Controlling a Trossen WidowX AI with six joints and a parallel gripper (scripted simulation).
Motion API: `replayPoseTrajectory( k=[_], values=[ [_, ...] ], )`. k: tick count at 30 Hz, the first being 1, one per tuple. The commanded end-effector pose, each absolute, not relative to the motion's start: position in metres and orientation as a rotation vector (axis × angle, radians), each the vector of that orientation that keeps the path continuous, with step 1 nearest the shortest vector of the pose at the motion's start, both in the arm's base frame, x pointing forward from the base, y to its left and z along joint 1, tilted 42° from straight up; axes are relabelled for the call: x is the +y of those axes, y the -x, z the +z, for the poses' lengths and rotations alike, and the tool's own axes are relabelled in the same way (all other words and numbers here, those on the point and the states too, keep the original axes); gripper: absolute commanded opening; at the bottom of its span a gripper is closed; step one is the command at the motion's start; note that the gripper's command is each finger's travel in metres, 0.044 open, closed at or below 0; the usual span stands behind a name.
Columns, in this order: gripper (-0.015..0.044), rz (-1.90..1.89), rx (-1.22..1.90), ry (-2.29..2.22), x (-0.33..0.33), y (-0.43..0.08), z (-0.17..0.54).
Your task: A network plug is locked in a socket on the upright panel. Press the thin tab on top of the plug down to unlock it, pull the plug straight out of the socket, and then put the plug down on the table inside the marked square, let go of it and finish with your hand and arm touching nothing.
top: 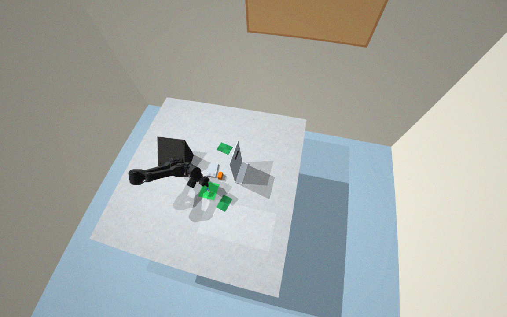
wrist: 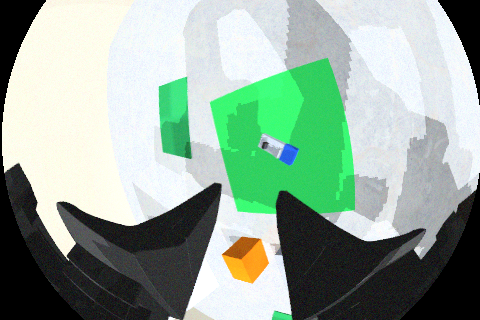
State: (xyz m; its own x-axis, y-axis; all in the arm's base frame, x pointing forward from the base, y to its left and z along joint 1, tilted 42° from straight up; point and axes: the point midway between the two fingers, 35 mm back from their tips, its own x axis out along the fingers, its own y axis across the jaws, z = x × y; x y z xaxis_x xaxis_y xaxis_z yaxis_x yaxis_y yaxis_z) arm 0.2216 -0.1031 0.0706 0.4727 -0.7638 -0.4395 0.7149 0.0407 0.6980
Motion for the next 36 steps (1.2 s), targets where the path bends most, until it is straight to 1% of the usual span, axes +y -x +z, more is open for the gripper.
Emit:
replayPoseTrajectory(
  k=[1,36],
  values=[
    [0.0156,-1.134,-0.065,-1.036,-0.101,-0.223,0.074],
    [0.0156,-1.138,-0.064,-1.033,-0.078,-0.221,0.097]
  ],
)
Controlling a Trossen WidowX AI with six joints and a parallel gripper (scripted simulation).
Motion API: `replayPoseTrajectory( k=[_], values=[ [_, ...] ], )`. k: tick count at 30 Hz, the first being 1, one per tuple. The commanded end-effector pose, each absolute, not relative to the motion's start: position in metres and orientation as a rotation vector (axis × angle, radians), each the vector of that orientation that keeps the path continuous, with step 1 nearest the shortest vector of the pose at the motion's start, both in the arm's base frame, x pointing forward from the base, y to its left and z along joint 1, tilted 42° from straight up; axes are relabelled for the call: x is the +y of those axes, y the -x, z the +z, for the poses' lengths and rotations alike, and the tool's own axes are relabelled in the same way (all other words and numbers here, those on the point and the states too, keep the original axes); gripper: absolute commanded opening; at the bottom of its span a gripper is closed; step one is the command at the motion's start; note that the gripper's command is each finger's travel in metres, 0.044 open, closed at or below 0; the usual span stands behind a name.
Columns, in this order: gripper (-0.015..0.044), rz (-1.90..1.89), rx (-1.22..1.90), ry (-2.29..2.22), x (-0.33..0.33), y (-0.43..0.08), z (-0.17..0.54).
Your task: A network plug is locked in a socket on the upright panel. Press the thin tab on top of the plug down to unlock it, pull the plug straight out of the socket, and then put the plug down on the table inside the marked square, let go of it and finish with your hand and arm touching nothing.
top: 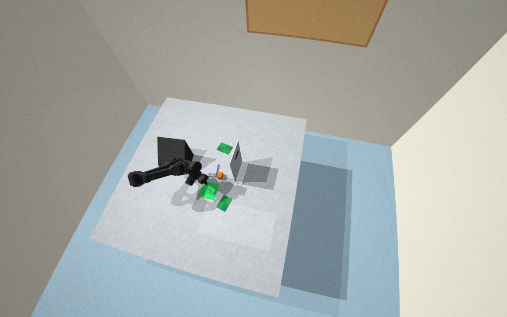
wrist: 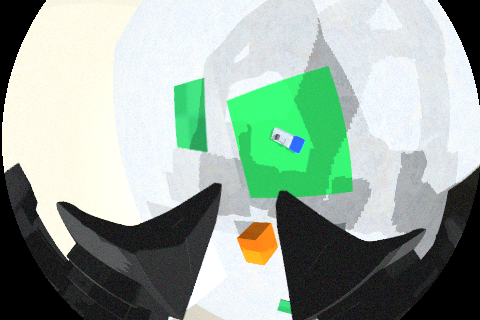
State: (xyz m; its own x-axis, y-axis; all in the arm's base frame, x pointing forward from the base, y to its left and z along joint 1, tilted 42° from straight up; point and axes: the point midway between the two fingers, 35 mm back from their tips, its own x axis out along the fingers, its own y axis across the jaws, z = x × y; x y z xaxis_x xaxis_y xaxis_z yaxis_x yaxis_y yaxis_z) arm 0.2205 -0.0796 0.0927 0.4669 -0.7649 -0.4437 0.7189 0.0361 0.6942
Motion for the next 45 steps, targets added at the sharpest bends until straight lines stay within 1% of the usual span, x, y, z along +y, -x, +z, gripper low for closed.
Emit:
replayPoseTrajectory(
  k=[1,30,45],
  values=[
    [0.0156,-1.138,-0.064,-1.033,-0.077,-0.221,0.097],
    [0.0156,-1.125,-0.069,-1.014,-0.063,-0.215,0.118],
    [0.0156,-1.135,-0.047,-1.029,-0.037,-0.218,0.141]
  ],
)
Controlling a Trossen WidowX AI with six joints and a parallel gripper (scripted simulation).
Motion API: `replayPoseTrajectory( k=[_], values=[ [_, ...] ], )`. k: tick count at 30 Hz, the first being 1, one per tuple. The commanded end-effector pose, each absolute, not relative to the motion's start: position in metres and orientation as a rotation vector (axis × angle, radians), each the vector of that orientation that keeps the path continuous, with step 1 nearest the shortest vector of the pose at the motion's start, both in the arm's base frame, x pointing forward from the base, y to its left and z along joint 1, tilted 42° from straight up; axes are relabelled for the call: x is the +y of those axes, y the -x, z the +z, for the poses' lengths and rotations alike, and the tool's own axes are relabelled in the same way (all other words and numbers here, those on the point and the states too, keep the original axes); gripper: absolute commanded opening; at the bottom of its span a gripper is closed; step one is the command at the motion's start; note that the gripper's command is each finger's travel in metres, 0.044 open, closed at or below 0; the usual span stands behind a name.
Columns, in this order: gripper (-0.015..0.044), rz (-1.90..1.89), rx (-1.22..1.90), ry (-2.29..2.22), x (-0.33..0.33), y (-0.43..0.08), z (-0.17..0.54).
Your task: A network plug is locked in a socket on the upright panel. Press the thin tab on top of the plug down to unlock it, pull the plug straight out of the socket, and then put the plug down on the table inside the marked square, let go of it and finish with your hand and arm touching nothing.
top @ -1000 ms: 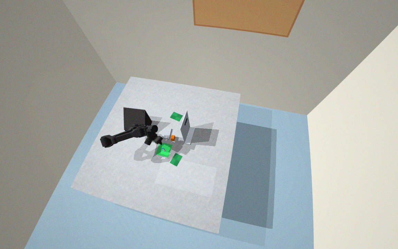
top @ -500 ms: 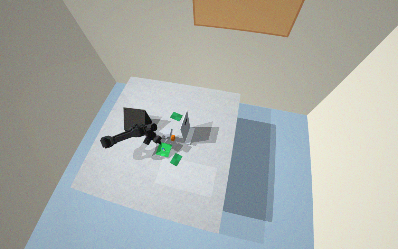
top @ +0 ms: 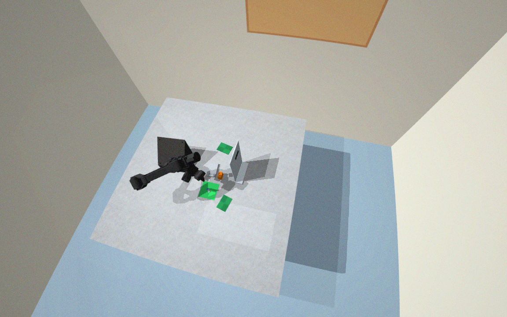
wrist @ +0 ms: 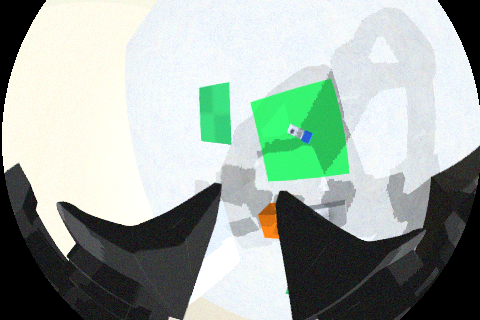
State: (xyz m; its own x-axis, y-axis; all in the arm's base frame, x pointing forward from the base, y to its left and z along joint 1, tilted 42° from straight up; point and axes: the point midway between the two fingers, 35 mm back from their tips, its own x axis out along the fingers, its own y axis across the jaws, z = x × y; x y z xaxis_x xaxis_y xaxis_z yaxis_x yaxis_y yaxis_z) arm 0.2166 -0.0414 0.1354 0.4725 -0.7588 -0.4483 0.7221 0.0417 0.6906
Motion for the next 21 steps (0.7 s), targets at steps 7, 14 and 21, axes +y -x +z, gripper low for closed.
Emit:
replayPoseTrajectory(
  k=[7,14,21],
  values=[
    [0.0156,-1.136,-0.047,-1.029,-0.025,-0.217,0.154],
    [0.0156,-1.134,-0.054,-1.026,-0.013,-0.216,0.169],
    [0.0156,-1.126,-0.067,-1.02,-0.002,-0.215,0.185]
  ],
)
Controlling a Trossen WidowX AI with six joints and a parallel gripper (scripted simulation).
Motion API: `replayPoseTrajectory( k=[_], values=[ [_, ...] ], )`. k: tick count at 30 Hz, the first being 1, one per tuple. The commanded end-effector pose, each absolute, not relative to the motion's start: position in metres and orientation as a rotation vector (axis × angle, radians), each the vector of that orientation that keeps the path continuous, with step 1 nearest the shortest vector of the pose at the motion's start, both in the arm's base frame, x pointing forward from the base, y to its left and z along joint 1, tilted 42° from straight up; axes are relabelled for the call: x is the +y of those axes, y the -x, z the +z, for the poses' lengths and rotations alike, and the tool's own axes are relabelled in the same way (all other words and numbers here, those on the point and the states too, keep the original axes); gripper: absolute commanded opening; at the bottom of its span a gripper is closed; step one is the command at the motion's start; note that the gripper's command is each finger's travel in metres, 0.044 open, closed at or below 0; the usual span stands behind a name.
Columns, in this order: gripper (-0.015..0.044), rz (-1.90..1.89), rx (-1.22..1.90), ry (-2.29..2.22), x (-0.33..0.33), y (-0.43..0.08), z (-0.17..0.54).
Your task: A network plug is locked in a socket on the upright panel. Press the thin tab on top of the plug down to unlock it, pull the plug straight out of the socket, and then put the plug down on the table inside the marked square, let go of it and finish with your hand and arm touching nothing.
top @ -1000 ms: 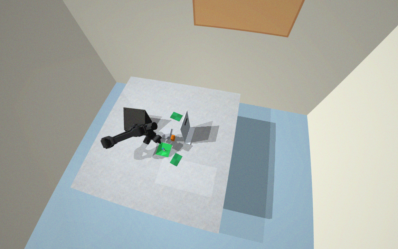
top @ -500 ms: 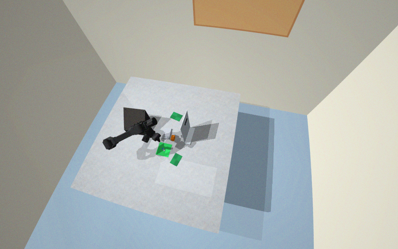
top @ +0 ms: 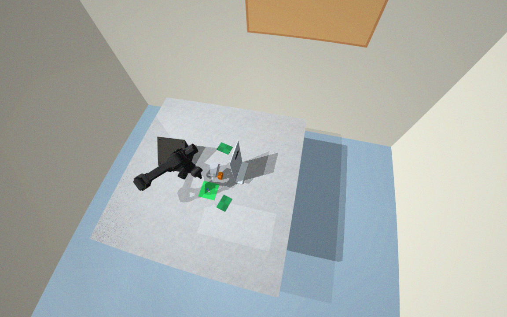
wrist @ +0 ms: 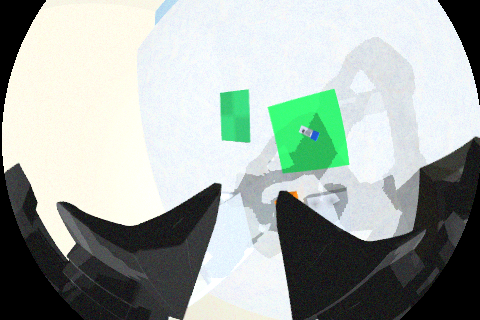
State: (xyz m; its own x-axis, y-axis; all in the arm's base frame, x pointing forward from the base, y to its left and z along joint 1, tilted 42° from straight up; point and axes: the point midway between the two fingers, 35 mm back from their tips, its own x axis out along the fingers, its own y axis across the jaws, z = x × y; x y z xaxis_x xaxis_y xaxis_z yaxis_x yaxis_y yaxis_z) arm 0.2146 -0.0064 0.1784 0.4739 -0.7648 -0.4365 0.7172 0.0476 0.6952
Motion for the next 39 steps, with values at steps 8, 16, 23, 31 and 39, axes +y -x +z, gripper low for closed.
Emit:
replayPoseTrajectory(
  k=[8,16,23,31,39],
  values=[
    [0.0182,-1.116,-0.081,-1.015,0.008,-0.214,0.199],
    [0.0392,-1.116,-0.081,-1.015,0.008,-0.214,0.199],
    [0.044,-1.116,-0.081,-1.015,0.008,-0.214,0.199],
    [0.044,-1.116,-0.081,-1.015,0.008,-0.214,0.199],
    [0.044,-1.116,-0.081,-1.015,0.008,-0.214,0.199]
  ],
)
